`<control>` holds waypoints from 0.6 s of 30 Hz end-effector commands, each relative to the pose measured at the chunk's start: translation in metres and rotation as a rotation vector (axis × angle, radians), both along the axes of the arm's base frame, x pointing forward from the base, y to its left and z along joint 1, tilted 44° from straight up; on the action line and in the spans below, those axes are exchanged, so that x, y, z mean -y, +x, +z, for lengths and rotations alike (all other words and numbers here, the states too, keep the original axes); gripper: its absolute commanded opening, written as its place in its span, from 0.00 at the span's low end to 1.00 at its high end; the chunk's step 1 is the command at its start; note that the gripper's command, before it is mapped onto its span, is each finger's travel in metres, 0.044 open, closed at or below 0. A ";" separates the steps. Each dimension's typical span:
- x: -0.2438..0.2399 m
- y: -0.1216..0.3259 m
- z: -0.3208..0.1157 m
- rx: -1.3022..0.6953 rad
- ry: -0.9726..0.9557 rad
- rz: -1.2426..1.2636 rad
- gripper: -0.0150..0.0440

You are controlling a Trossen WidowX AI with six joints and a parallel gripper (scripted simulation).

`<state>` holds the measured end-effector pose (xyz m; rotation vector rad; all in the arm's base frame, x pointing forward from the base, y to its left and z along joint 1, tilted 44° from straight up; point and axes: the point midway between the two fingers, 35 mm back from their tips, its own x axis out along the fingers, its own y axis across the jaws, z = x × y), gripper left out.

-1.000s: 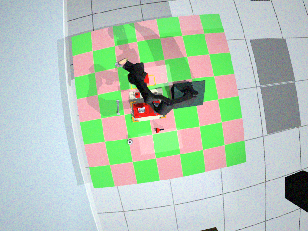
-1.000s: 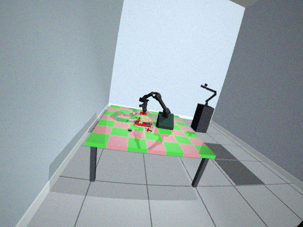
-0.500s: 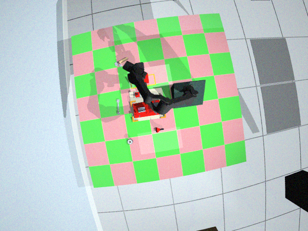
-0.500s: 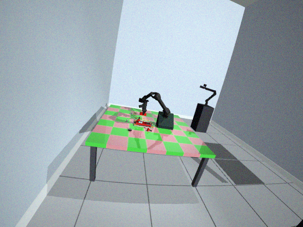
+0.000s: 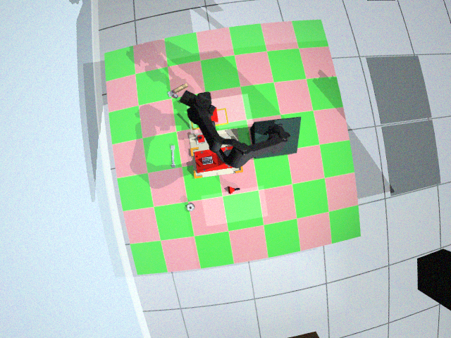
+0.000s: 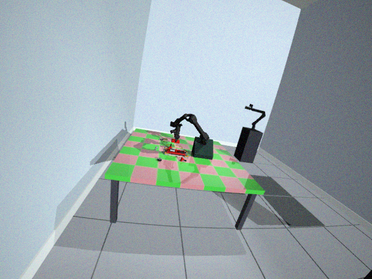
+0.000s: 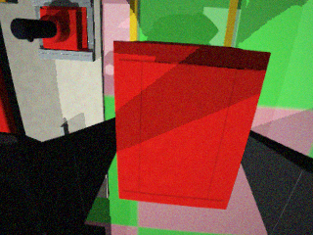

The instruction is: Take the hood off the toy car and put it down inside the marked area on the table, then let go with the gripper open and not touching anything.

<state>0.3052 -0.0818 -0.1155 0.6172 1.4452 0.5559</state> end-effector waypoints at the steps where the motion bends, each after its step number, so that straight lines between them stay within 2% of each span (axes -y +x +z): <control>1: -0.002 0.001 -0.002 0.002 0.004 -0.006 0.25; 18: -0.012 0.001 -0.012 0.002 0.005 -0.006 0.25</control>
